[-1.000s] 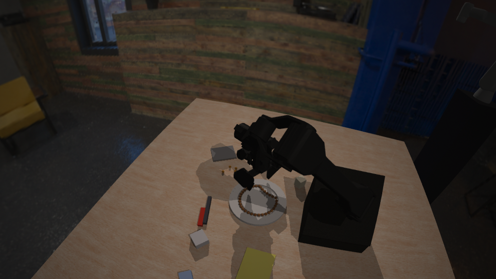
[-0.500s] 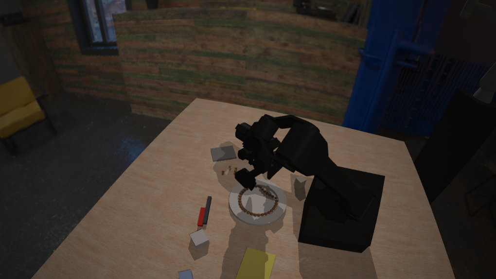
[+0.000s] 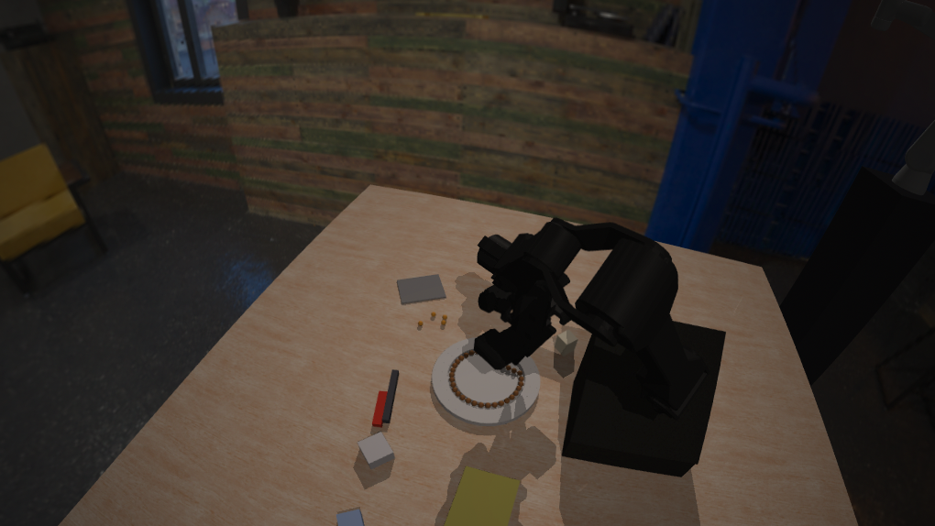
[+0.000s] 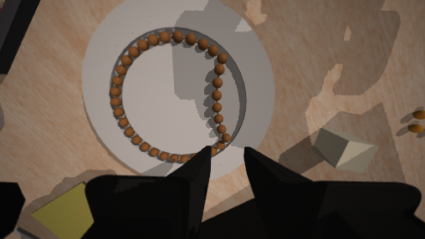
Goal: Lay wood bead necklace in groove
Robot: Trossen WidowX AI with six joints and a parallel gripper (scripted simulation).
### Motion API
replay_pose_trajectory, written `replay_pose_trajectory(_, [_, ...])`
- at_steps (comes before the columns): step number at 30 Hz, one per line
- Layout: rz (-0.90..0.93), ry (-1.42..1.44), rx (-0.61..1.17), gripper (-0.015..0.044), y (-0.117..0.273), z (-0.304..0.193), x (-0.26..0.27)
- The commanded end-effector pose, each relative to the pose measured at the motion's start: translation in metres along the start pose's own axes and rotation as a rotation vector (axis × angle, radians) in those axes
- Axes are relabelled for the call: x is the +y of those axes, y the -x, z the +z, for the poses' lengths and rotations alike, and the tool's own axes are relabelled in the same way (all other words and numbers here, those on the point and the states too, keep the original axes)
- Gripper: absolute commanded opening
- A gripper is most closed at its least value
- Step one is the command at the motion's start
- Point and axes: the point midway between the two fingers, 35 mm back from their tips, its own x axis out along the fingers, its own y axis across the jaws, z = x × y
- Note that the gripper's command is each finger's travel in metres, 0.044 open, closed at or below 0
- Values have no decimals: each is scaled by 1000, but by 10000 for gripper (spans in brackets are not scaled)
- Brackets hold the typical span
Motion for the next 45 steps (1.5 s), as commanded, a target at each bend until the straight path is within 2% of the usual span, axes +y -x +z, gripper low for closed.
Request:
replay_pose_trajectory(1, [-4,5,1,120,-6,-5,-1])
replay_pose_trajectory(35, [-2,5,3,120,-39,-6,-1])
replay_pose_trajectory(40, [-5,11,-2,0,-37,-4,-2])
replay_pose_trajectory(45, [-5,11,-2,0,-37,-4,-2])
